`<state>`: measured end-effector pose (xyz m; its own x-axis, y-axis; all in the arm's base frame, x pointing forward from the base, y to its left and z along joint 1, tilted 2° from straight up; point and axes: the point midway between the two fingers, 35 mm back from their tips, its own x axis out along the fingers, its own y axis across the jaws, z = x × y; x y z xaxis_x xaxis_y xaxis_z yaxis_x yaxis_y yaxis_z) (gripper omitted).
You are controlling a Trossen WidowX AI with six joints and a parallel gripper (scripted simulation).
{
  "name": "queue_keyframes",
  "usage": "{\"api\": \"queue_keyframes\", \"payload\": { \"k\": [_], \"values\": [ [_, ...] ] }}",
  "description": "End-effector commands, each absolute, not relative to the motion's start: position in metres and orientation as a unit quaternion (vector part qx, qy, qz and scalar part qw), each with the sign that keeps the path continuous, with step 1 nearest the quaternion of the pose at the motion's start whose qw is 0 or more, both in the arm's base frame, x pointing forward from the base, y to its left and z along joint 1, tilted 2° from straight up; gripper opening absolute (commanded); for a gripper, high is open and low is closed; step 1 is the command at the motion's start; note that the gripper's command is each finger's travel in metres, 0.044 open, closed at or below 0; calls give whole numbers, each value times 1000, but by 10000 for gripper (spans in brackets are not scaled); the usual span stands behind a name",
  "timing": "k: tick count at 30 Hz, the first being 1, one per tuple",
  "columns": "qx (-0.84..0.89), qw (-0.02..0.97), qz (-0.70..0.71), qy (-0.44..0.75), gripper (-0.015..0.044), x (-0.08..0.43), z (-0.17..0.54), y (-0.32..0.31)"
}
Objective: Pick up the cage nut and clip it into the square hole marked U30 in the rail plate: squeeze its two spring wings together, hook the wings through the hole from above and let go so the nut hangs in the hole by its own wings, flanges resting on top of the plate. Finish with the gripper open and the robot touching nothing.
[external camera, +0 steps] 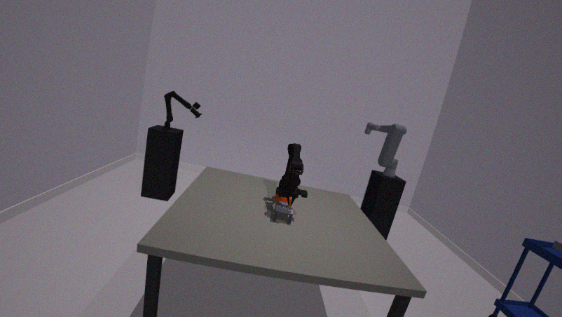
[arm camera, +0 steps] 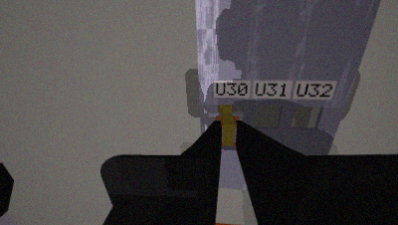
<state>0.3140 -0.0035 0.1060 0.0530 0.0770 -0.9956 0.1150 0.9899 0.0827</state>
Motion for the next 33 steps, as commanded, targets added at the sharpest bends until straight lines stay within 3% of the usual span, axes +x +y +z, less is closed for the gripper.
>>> {"api": "queue_keyframes", "payload": {
  "k": [1,33],
  "values": [
    [72,723,-8,687,23,314,106,-3],
    [93,723,14,685,23,314,104,-6]
  ]
}}
